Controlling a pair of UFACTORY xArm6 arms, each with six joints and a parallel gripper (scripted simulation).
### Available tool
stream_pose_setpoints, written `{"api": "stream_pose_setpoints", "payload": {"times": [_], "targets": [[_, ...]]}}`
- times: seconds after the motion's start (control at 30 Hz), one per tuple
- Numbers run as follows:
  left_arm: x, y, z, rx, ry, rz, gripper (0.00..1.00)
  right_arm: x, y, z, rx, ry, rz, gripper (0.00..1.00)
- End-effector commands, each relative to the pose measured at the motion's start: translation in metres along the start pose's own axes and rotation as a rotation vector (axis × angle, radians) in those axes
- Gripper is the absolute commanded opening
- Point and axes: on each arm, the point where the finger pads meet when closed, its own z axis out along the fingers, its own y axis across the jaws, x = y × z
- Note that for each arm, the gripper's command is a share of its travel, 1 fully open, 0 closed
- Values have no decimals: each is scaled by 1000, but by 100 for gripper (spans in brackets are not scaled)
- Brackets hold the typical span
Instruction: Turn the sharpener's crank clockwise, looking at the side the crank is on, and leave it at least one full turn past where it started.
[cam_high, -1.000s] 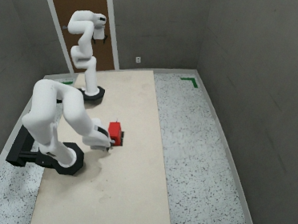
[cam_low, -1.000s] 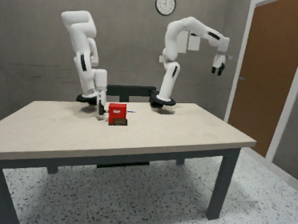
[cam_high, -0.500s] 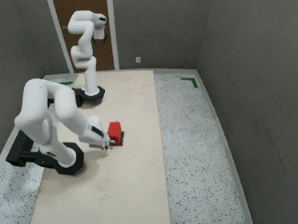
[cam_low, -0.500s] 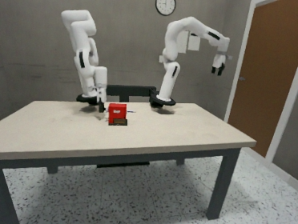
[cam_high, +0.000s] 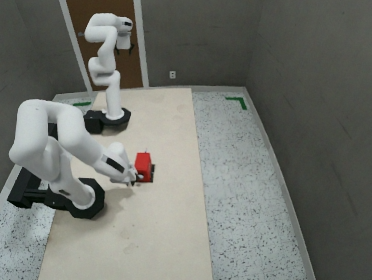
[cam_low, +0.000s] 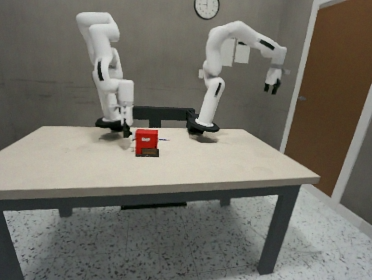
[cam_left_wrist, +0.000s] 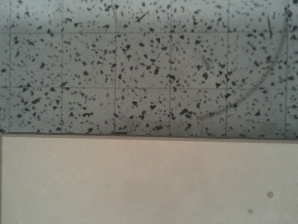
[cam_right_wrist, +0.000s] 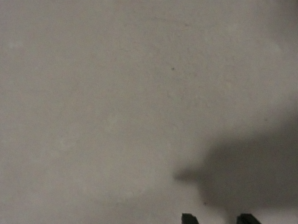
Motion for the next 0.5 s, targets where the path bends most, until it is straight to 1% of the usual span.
{"api": "stream_pose_setpoints", "payload": {"times": [0.0, 0.47], "targets": [[1, 0, -1, 0, 4, 0, 100, 0, -4, -8, -8, 2, -1, 0], [1, 0, -1, 0, 4, 0, 100, -1, -13, -21, -8, 1, -1, 0]]}}
